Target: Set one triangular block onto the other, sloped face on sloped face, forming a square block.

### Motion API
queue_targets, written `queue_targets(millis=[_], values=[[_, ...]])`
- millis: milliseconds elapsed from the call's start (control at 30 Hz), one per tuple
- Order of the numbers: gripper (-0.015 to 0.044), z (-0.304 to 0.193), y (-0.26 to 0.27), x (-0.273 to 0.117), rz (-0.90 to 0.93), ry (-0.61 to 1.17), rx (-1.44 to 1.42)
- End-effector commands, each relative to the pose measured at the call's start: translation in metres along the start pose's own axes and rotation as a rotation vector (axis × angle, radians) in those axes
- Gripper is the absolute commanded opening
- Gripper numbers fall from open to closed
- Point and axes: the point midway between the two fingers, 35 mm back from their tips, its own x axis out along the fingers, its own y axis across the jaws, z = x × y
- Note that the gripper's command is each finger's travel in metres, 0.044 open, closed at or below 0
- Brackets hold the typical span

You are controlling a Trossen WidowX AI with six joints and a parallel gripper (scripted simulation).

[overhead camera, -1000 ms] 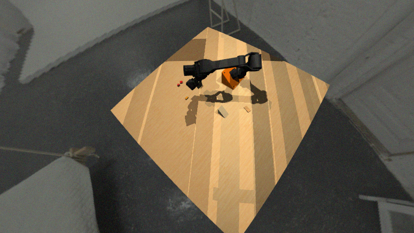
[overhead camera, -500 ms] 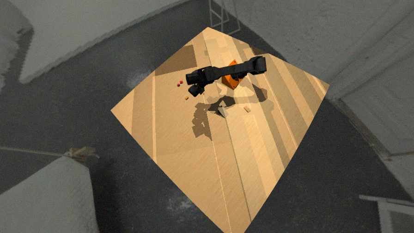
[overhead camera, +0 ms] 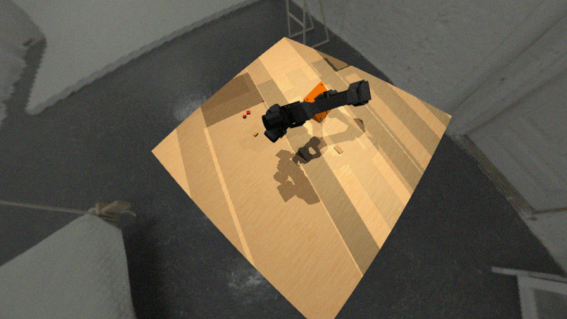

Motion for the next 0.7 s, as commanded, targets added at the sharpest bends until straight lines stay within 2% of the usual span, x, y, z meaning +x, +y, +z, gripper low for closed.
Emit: queue_targets(millis=[0,667], values=[[0.0,-0.014,0.005,-0.009,0.008,0.001,0.004],[0.0,-0.098,0.009,-0.054,0.015,0.018,0.009]])
